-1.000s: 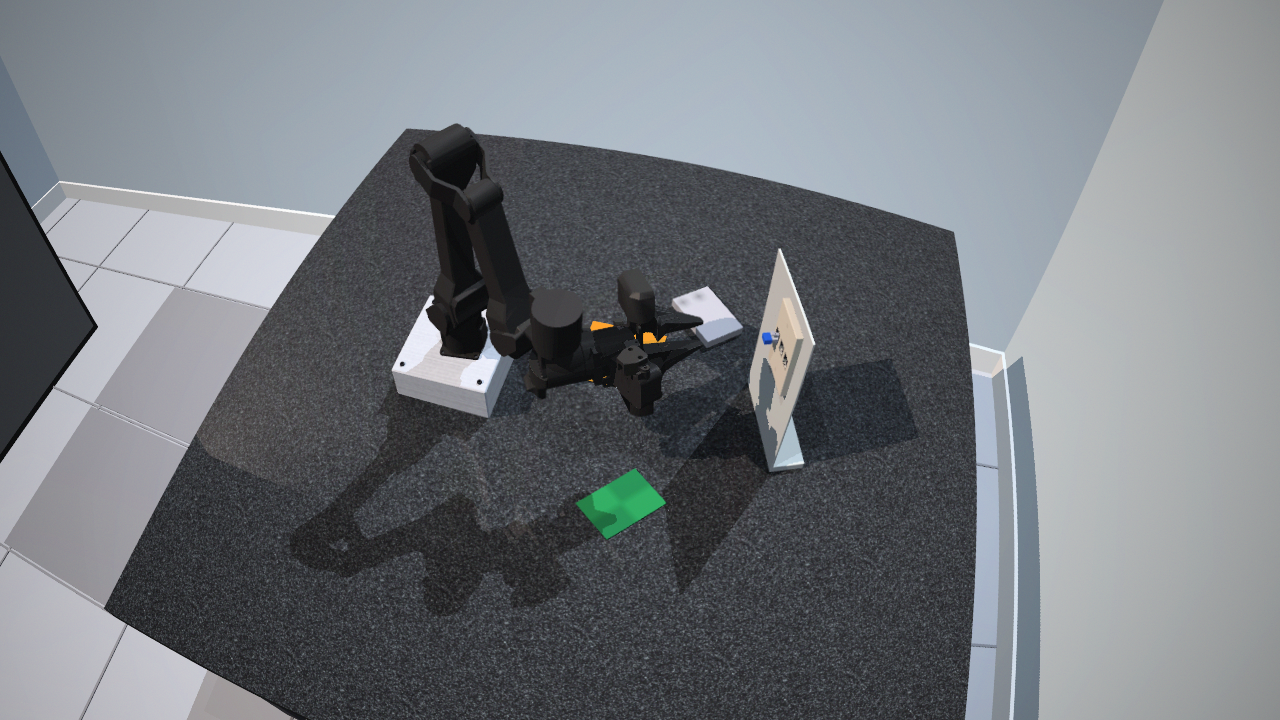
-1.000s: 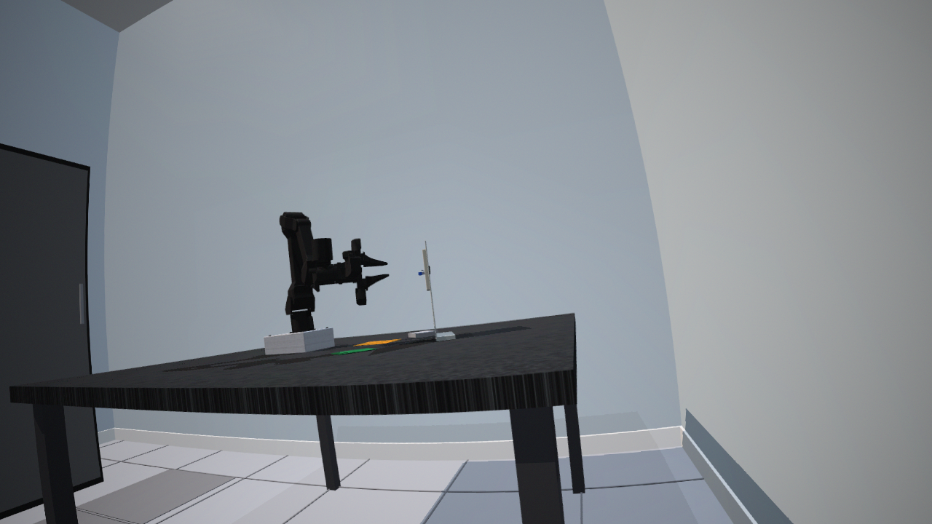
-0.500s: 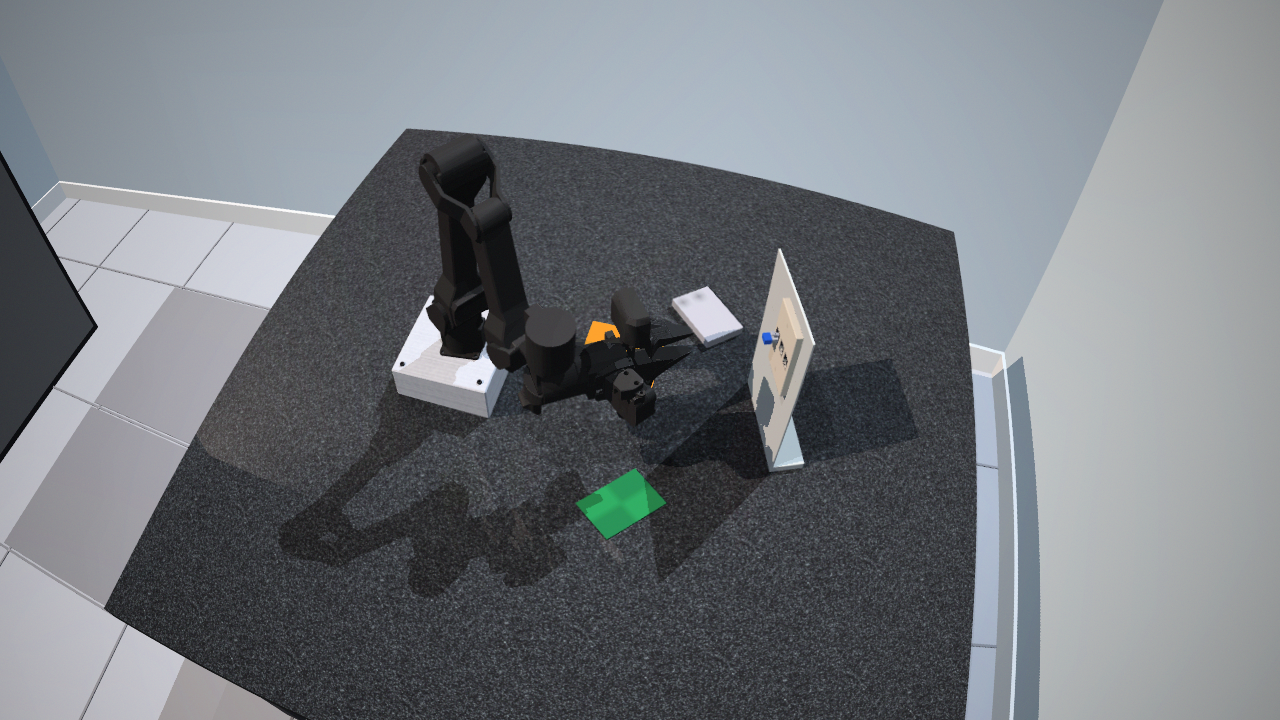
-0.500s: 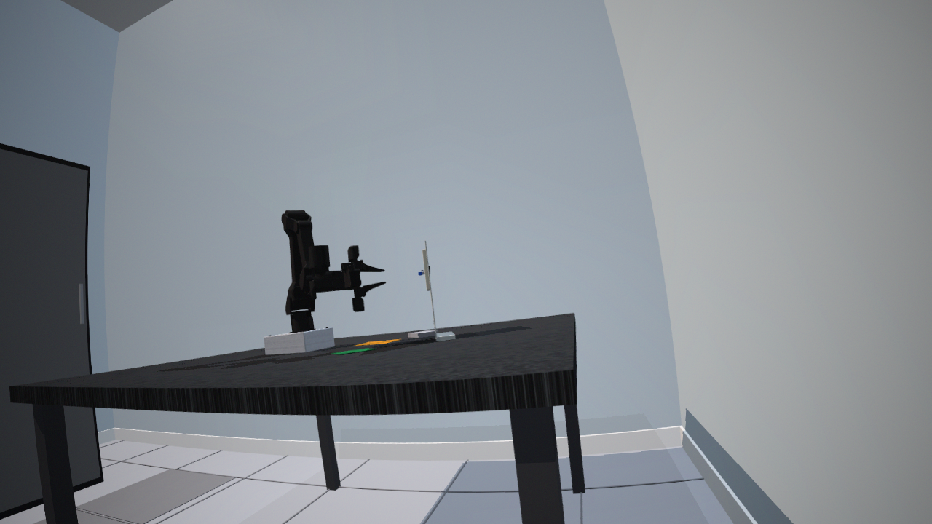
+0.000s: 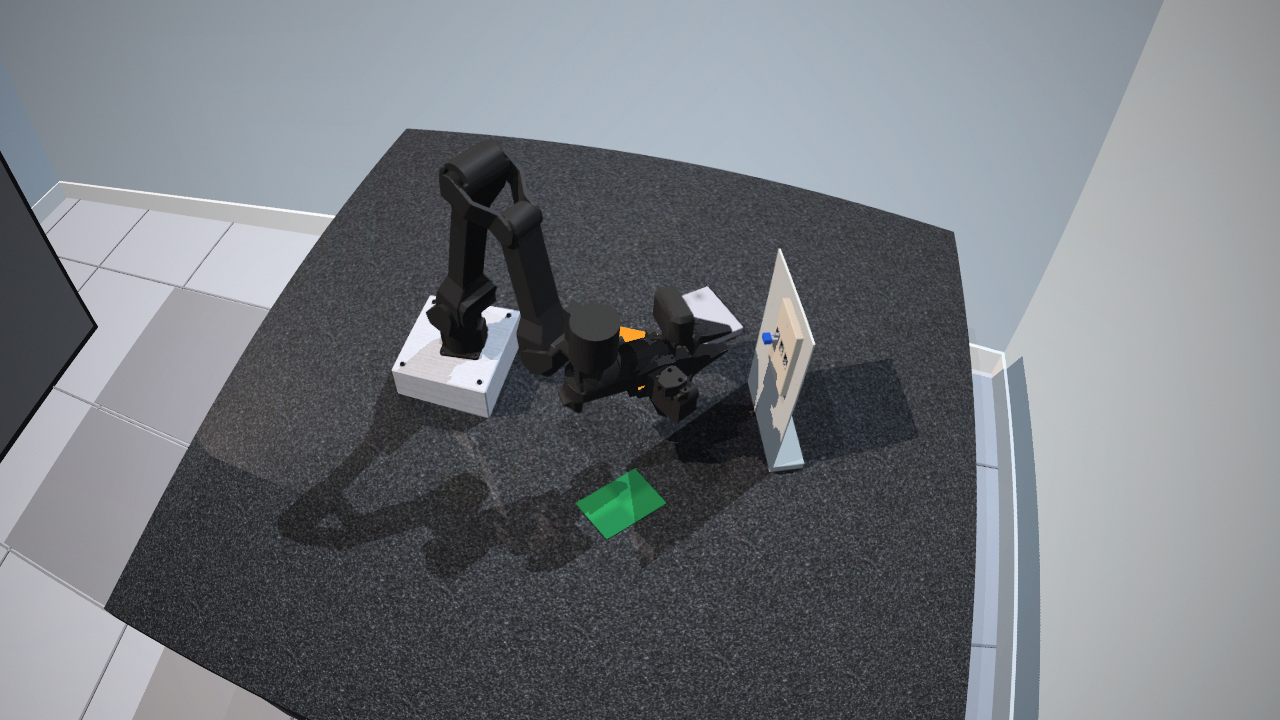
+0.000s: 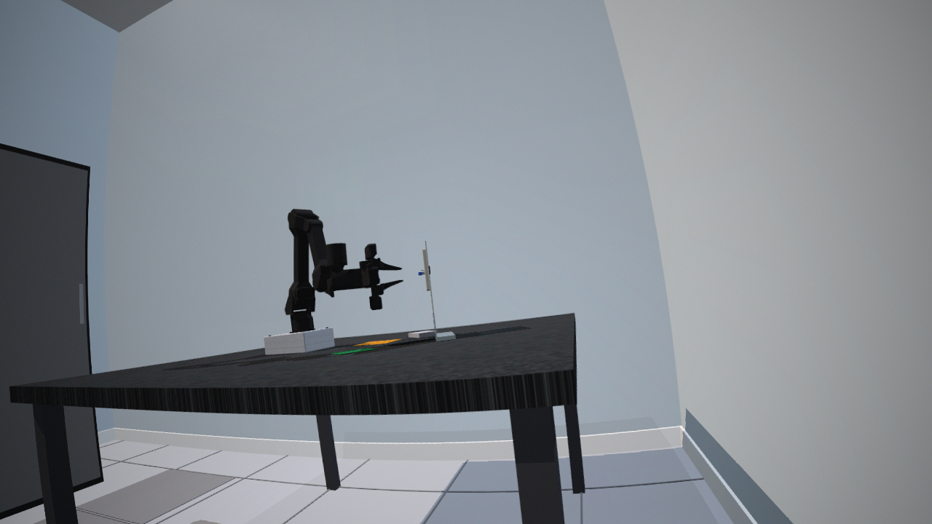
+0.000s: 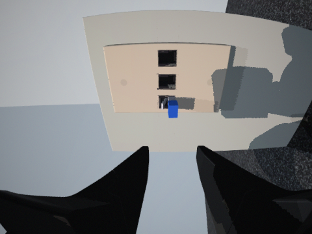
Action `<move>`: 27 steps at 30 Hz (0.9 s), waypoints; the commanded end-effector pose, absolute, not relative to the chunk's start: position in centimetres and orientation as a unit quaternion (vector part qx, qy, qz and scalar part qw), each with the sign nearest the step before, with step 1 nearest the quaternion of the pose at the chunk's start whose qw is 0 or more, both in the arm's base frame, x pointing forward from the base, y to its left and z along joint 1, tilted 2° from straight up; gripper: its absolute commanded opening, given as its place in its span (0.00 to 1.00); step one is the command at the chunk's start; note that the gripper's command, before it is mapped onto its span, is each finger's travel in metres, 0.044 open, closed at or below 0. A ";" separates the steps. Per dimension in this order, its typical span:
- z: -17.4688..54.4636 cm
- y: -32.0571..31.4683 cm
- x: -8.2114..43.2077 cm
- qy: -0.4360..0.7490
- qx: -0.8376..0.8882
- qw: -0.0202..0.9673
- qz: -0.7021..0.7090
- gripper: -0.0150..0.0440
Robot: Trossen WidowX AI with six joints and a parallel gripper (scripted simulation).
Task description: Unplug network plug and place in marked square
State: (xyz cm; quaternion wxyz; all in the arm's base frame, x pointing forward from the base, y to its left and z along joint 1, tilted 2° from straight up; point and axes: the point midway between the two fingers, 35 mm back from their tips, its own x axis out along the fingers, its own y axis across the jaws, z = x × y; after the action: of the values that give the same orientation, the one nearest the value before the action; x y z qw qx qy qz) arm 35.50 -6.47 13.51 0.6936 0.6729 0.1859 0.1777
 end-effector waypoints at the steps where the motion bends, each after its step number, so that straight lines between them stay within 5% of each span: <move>1: 13.4 -6.5 36.3 0.185 0.675 0.692 0.176 0.52; 27: 13.5 -5.5 40.2 0.185 0.675 0.692 0.177 0.52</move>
State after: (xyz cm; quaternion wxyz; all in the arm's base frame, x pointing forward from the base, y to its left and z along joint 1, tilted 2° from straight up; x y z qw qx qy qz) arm 39.62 -5.47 13.65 0.6937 0.6724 0.1851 0.1802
